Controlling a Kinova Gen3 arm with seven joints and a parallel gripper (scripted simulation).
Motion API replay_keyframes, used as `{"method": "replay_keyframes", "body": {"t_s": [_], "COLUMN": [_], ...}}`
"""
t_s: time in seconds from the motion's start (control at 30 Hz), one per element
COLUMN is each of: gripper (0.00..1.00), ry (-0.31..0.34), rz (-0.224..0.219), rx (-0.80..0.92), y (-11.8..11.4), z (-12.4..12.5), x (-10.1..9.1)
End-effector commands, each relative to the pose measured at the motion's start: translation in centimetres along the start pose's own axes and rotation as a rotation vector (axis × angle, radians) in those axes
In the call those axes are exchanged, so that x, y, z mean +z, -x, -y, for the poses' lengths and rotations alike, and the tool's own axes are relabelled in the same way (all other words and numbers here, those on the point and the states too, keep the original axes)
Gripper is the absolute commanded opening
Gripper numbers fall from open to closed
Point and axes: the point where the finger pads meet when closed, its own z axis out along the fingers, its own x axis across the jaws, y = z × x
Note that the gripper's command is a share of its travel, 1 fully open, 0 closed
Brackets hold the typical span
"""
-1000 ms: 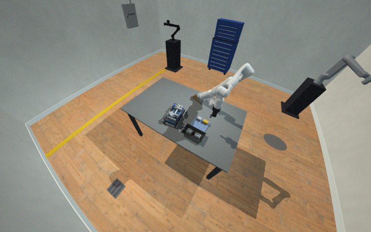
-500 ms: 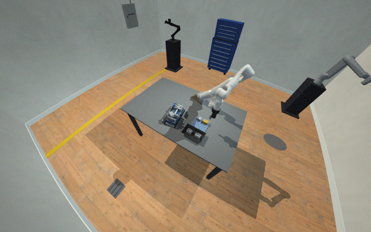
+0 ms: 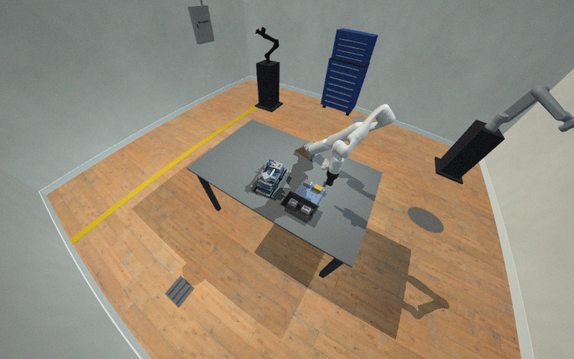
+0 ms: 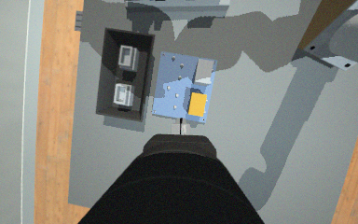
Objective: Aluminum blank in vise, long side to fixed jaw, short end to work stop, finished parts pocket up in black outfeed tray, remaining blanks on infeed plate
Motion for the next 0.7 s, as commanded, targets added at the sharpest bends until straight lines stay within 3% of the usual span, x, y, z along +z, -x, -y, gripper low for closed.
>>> {"method": "replay_keyframes", "body": {"t_s": [0.0, 0.67], "gripper": [0.00, 0.00], "ry": [-0.007, -0.007], "rz": [-0.003, -0.003], "rx": [-0.003, -0.003], "y": [0.00, 0.03], "z": [0.26, 0.28], "x": [0.79, 1.77]}}
